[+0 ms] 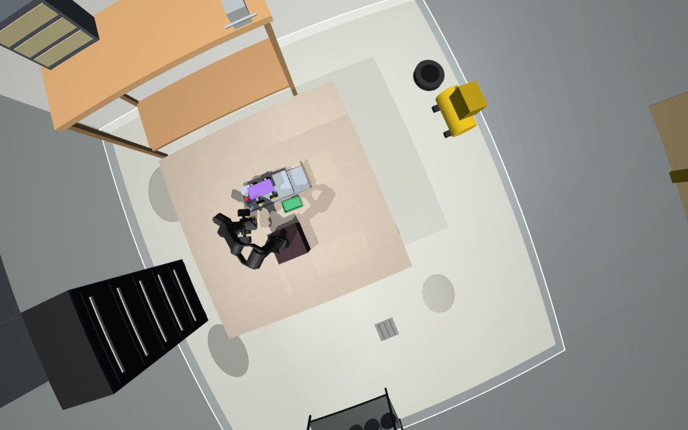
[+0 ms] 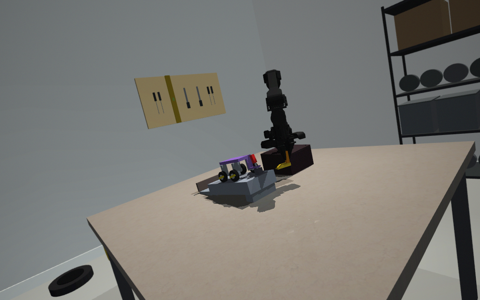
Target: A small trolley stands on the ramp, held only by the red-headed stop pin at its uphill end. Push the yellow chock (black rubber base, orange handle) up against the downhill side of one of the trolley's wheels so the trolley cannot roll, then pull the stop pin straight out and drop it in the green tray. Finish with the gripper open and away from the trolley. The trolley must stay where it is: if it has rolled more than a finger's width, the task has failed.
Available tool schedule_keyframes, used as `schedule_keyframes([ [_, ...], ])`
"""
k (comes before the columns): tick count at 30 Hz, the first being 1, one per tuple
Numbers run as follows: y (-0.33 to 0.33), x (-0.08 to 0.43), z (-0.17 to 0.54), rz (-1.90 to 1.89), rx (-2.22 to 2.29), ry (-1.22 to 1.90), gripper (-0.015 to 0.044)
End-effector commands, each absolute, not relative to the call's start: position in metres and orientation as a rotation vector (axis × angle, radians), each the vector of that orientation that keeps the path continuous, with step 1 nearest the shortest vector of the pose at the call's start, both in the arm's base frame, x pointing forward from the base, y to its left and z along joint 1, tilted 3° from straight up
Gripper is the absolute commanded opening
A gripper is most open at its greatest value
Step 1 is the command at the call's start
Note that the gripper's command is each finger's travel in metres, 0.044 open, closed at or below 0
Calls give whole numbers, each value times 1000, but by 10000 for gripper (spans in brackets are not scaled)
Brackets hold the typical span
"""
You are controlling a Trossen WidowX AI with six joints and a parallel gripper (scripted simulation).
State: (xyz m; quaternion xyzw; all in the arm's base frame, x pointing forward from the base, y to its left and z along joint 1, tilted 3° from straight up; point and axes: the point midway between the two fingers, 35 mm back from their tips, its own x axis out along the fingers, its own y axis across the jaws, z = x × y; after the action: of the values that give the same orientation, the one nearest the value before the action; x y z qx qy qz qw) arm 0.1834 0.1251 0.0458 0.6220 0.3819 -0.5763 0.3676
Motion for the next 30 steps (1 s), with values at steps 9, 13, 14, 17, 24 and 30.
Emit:
schedule_keyframes([
  [9,125,184,88,-1472,1603,988,0],
  [13,126,184,102,-1472,1603,988,0],
  [14,126,184,105,-1472,1603,988,0],
  [17,127,185,115,-1471,1603,988,0],
  [24,127,185,118,-1467,1599,992,0],
  [30,127,185,119,-1342,1474,1087,0],
])
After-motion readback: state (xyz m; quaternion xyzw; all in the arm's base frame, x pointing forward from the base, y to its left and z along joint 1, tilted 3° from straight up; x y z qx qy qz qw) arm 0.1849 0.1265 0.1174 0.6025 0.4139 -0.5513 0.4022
